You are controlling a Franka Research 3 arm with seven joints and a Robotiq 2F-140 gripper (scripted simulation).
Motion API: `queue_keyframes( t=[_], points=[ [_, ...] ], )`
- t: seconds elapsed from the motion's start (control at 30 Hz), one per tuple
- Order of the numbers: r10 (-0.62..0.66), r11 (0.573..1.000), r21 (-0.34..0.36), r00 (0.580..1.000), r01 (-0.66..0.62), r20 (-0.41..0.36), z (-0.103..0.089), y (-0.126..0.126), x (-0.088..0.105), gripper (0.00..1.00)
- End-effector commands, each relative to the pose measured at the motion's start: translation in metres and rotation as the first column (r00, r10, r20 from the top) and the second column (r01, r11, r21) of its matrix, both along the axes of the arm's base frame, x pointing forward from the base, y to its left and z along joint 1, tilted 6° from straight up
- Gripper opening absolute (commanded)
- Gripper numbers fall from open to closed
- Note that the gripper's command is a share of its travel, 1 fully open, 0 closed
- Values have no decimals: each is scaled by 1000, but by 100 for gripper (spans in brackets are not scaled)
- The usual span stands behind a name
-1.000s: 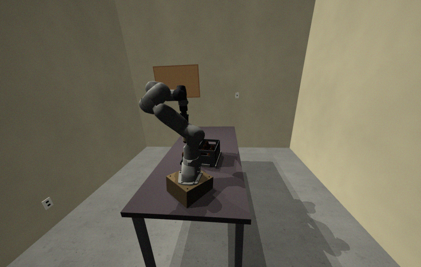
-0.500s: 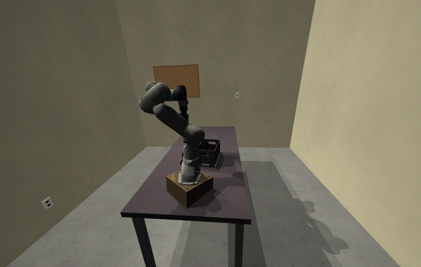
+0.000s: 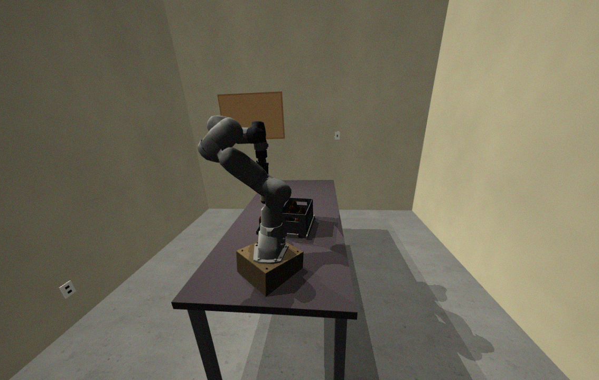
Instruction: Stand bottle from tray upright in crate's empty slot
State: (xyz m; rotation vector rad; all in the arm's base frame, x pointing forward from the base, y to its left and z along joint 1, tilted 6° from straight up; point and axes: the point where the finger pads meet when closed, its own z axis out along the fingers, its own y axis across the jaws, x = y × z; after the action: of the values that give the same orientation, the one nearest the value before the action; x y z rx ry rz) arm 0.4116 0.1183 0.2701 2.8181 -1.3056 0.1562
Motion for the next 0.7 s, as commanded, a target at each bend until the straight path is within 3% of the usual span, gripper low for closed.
queue_keyframes(
  t=[0.0, 0.67],
  points=[
    [-1, 1000, -2, 1000, 1, 4, 2, -3, 1, 0],
    [-1, 1000, -2, 1000, 1, 4, 3, -17, 3, 0]
  ],
)
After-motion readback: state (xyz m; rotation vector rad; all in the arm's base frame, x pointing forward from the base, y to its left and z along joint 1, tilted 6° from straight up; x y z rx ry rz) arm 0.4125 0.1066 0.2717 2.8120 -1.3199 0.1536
